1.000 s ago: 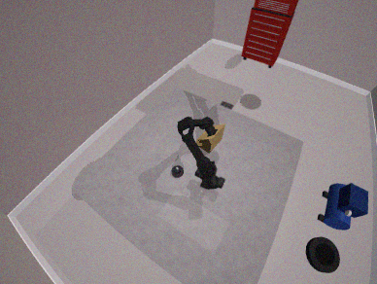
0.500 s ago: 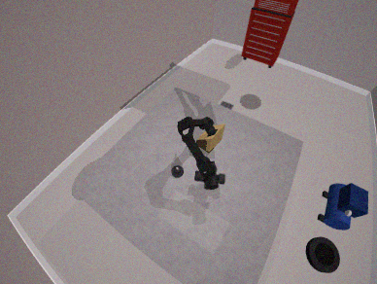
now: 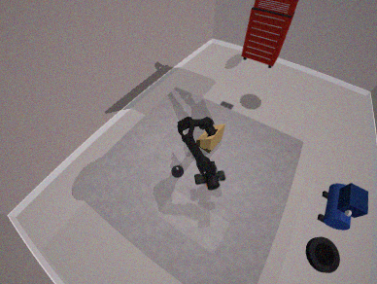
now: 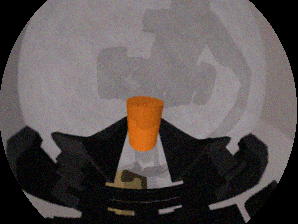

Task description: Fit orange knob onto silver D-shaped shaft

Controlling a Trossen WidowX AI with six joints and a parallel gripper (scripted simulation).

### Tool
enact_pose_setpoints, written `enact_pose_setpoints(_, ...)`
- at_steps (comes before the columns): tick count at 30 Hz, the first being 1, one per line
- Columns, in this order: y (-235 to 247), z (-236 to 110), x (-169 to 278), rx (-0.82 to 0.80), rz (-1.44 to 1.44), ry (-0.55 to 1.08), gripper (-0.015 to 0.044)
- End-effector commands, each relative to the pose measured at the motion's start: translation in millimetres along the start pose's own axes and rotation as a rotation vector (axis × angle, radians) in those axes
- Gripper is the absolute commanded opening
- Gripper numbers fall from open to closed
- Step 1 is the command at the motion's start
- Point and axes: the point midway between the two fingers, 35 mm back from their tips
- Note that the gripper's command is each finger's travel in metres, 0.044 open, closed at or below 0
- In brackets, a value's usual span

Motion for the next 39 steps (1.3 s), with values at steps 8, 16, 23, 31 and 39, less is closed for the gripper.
enact_pose_setpoints(8,0,0,0,-0.004,-0.373,0.000,0.0179)
enact_pose_setpoints(16,0,0,0,-0.004,-0.425,0.000,0.0179)
enact_pose_setpoints(23,0,14,0,-0.004,-0.425,0.001,0.0179)
enact_pose_setpoints(31,0,12,0,-0.010,-0.417,0.002,0.0260)
enact_pose_setpoints(39,0,12,0,-0.010,-0.417,0.002,0.0260)
Point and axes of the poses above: the point midway between the two fingers, 35 mm back from their tips, its own z axis out along the fingers, its own y axis across the jaws, x = y × z, and after that the axes turned 9 degrees about z, right-handed
